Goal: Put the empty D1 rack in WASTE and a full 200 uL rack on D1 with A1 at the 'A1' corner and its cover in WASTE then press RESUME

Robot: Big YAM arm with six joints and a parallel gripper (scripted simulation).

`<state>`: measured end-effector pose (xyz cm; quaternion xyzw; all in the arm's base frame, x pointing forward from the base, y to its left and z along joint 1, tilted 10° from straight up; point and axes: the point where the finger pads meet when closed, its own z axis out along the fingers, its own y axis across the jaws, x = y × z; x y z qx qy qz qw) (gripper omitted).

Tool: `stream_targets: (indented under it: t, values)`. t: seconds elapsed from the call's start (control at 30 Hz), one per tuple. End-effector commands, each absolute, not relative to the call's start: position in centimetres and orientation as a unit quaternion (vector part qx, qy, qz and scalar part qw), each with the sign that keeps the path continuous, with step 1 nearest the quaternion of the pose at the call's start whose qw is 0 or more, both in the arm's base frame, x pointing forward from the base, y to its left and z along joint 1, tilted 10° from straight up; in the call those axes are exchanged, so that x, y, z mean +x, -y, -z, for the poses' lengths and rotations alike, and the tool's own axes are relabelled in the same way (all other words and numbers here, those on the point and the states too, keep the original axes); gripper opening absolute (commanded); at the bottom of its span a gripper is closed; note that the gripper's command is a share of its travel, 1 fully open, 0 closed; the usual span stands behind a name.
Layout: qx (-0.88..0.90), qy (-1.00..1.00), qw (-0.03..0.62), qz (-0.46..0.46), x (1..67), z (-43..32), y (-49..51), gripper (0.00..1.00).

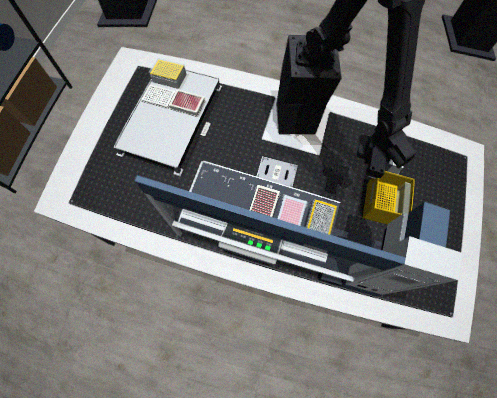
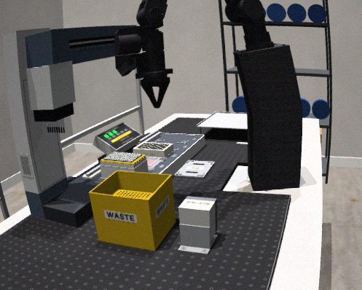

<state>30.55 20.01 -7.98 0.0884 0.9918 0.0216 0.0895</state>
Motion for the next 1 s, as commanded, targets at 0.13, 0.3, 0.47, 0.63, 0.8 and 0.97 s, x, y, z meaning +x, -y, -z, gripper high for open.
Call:
stream_targets:
  t: [0.13, 0.3, 0.47, 0.63, 0.8, 0.97]
  values:
    - [0.099, -0.991, 0.086, -0.016, 30.9, 8.5, -19.8, 0.00]
    - [0.091, -0.992, 0.089, -0.019, 31.2, 8.2, -21.3, 0.00]
    - [0.091, -0.992, 0.090, -0.020, 31.7, 8.0, -23.8, 0.00]
    - [0.091, -0.992, 0.090, -0.020, 32.0, 7.9, -25.4, 0.00]
    - [0.091, -0.992, 0.090, -0.021, 32.4, 7.8, -27.9, 0.00]
    - [0.101, -0.992, 0.079, -0.008, 31.7, 8.6, -26.1, 0.00]
